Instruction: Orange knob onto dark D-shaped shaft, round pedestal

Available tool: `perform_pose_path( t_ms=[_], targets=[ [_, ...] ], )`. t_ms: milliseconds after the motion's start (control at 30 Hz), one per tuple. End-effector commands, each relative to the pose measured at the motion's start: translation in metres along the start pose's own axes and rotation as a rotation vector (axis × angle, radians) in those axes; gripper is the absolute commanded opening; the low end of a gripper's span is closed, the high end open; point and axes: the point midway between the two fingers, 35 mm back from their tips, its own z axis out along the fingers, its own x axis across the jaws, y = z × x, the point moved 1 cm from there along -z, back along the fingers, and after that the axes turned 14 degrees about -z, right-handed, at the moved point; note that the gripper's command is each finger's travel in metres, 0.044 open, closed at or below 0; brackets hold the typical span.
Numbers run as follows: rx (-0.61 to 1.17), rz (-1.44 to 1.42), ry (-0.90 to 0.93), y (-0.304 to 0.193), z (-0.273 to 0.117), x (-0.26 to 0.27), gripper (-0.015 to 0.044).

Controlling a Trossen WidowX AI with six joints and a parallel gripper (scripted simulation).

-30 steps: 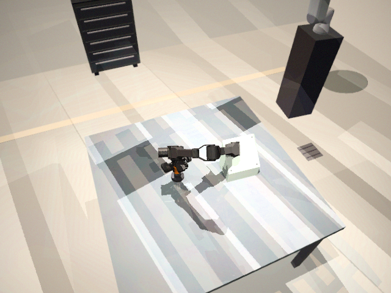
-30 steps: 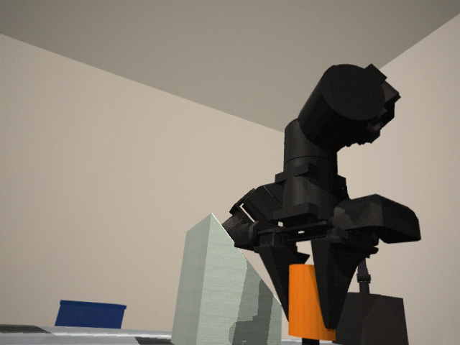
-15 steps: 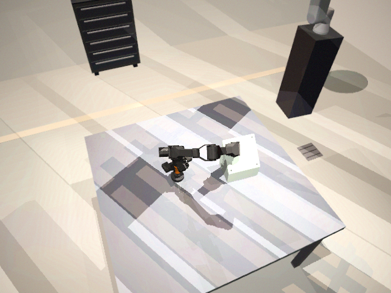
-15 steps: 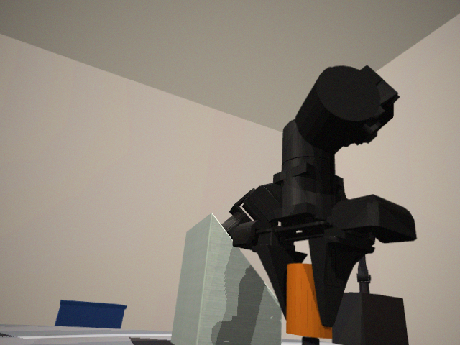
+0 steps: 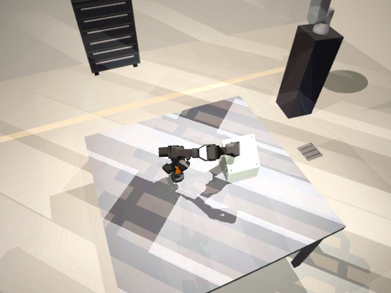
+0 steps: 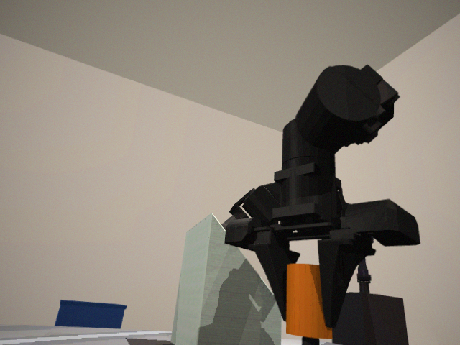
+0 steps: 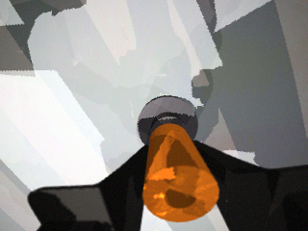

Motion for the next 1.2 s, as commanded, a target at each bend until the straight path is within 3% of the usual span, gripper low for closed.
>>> perform_pose_path(
  t_ms=[0, 667, 900, 1167],
  targets=[
    [0.004, -0.011, -0.003, -0.0014, -0.0006, -0.0022, 0.0000],
    [0.004, -0.011, -0.003, 0.0007, -0.0031, 0.0014, 0.0000],
    [0.004, -0.210, -0.002, -0.0007, -0.0027, 0.0004, 0.0000],
    [0.004, -0.220, -0.002, -0.0008, 0.0005, -0.0009, 0.0000]
  ],
)
